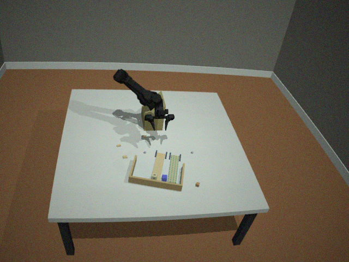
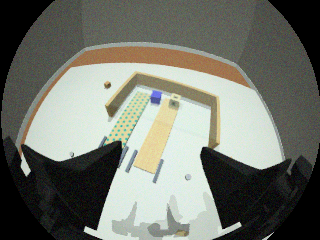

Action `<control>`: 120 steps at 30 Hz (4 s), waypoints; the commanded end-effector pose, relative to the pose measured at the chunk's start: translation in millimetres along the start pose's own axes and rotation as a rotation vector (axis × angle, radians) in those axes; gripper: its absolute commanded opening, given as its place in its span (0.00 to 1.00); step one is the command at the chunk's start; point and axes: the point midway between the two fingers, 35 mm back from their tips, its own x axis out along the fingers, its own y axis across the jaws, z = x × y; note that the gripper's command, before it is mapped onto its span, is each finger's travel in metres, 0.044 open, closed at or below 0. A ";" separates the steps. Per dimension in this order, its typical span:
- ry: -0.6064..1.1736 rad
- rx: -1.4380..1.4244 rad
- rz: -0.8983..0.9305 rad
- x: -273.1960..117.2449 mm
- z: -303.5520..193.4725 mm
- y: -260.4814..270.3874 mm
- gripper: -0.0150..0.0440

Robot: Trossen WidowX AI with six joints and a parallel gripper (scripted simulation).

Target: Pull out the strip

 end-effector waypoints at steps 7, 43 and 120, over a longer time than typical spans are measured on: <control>0.358 0.122 0.010 63.9 3.4 16.9 0.40; 0.889 0.292 -0.150 121.9 -47.3 12.8 0.25; 0.888 0.290 -0.154 162.8 -93.9 10.6 0.25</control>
